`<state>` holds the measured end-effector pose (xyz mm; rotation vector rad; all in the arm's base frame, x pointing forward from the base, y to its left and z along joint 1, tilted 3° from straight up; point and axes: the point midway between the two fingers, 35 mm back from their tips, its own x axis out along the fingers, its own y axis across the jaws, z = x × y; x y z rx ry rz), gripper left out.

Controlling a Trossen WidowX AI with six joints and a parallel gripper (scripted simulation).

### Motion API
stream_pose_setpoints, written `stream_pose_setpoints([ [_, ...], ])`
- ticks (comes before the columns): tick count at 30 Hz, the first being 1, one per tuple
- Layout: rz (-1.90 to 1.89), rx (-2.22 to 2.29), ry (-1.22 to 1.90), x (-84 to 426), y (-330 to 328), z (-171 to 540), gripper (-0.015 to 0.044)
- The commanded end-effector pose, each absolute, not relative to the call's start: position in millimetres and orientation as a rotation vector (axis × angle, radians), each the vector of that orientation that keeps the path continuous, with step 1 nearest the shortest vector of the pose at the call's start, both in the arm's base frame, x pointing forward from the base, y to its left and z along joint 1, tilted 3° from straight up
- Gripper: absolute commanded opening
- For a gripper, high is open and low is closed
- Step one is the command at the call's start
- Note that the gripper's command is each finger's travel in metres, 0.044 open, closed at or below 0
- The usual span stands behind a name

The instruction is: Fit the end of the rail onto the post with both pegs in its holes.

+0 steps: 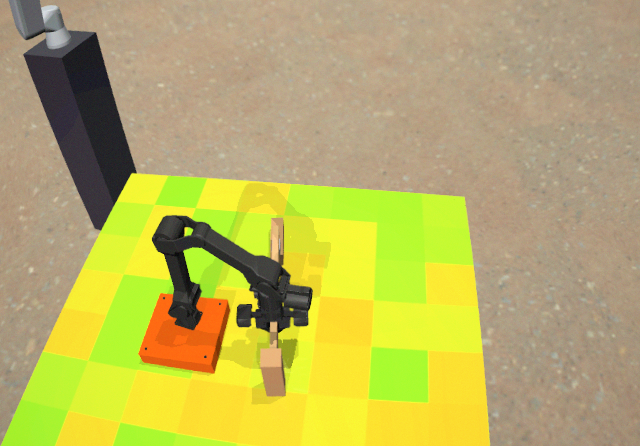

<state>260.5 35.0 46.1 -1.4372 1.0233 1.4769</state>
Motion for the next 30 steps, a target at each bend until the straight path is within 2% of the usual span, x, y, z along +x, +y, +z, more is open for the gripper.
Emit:
stream_pose_setpoints([
  [1, 1.478, -1.44, 1.019, 261.6, 33.8, 47.5, 0.0],
  [30, 1.478, -1.44, 1.02, 264.6, 25.8, 45.8, 0.0],
])
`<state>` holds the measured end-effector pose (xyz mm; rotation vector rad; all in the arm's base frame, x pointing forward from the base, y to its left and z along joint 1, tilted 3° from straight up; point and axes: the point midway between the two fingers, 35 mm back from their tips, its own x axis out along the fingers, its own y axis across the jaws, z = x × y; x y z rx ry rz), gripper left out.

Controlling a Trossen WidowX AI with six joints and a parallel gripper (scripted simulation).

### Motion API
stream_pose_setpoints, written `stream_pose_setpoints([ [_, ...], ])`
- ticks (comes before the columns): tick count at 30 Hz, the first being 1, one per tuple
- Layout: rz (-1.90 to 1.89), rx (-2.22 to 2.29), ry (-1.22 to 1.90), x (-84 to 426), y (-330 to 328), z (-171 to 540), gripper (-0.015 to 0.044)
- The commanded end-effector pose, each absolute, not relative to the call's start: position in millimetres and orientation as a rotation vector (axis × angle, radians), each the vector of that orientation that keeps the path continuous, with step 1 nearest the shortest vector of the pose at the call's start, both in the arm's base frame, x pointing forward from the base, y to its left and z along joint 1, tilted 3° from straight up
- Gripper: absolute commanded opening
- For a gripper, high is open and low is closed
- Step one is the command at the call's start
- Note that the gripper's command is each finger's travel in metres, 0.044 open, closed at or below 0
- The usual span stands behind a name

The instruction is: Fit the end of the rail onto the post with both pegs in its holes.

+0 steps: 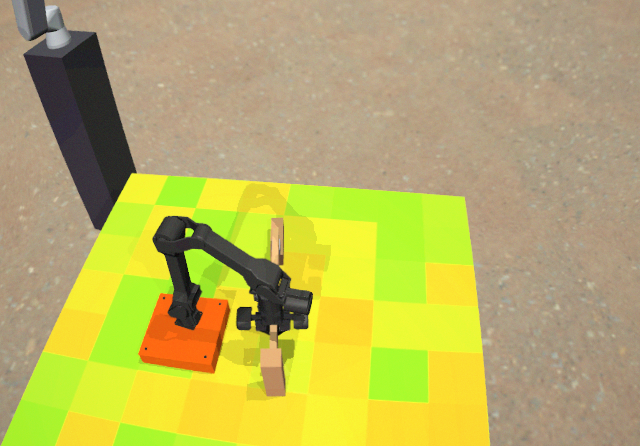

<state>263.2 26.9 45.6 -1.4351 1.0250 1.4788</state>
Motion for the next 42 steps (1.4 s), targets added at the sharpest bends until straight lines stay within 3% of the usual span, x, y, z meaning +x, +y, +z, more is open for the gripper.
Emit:
stream_pose_setpoints([
  [1, 1.478, -1.44, 1.02, 265, 25, 46, 0.0],
  [42, 1.477, -1.441, 1.021, 269, 14, 46, 0.0],
])
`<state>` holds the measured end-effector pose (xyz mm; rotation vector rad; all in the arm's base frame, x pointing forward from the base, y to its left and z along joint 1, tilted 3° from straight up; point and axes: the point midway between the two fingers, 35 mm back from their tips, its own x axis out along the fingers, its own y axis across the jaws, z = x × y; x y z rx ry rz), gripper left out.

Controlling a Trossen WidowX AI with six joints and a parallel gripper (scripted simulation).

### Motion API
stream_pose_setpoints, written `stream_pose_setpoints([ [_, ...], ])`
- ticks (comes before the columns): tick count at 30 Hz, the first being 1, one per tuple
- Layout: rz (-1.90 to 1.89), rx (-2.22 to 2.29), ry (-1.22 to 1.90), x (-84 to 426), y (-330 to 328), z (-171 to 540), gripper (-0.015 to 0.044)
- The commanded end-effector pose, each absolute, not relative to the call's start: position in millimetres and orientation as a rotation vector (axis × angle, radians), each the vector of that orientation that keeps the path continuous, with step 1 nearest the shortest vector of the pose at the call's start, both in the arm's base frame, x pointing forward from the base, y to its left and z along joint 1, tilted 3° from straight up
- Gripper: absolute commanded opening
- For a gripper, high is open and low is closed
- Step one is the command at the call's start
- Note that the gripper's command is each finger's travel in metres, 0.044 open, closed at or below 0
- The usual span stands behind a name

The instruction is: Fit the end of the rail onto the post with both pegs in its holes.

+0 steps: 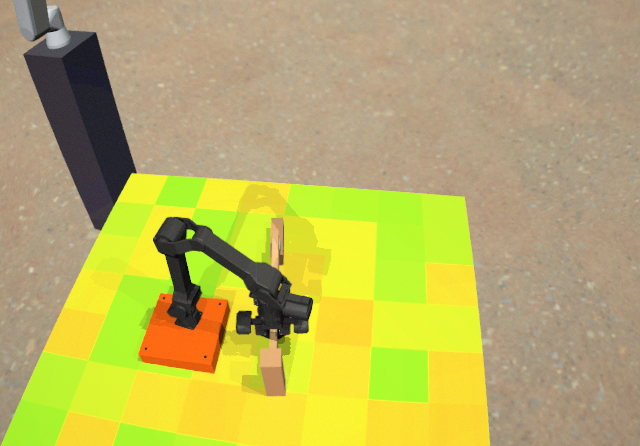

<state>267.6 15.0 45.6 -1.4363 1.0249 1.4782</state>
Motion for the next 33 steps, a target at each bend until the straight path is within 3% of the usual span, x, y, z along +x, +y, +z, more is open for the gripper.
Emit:
stream_pose_setpoints([
  [1, 1.477, -1.441, 1.021, 269.0, 13.5, 46.0, 0.0],
  [30, 1.477, -1.442, 1.021, 271.6, 6.2, 46.3, 0.0],
  [33, 1.482, -1.436, 1.021, 270.1, 9.0, 45.9, 0.0079],
])
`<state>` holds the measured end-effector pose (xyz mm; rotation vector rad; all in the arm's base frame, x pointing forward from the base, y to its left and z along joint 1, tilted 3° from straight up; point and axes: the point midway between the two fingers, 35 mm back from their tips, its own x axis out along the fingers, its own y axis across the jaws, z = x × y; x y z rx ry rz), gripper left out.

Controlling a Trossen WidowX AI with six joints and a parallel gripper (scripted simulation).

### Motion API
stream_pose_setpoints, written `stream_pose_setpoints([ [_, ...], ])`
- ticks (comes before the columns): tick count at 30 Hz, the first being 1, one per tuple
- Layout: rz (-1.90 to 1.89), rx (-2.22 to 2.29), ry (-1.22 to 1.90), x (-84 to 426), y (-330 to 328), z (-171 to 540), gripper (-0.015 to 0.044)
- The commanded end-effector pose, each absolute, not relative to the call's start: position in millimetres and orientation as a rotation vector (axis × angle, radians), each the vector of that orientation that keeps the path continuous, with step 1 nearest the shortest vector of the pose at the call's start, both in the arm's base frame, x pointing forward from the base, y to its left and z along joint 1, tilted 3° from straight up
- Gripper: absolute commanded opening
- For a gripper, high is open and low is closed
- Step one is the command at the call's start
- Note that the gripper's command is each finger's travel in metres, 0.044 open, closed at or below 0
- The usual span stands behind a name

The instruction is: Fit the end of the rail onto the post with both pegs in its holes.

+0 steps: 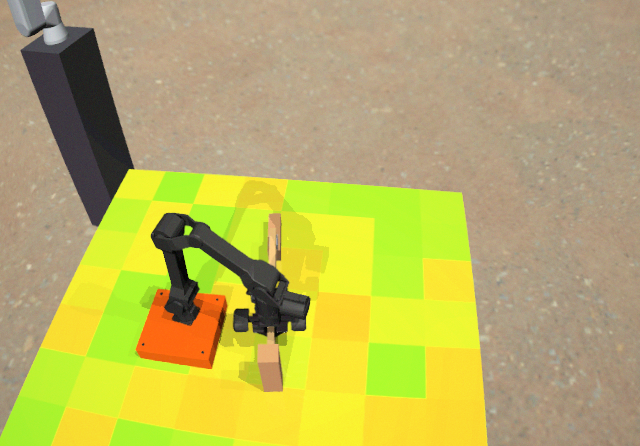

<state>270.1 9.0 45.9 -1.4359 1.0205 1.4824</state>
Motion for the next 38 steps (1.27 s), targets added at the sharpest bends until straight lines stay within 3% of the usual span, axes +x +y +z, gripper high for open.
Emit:
stream_pose_setpoints([
  [1, 1.482, -1.436, 1.021, 270, 9, 46, 0.0105],
  [14, 1.482, -1.436, 1.021, 270, 9, 46, 0.044],
  [38, 1.479, -1.439, 1.019, 260, 37, 76, 0.044],
])
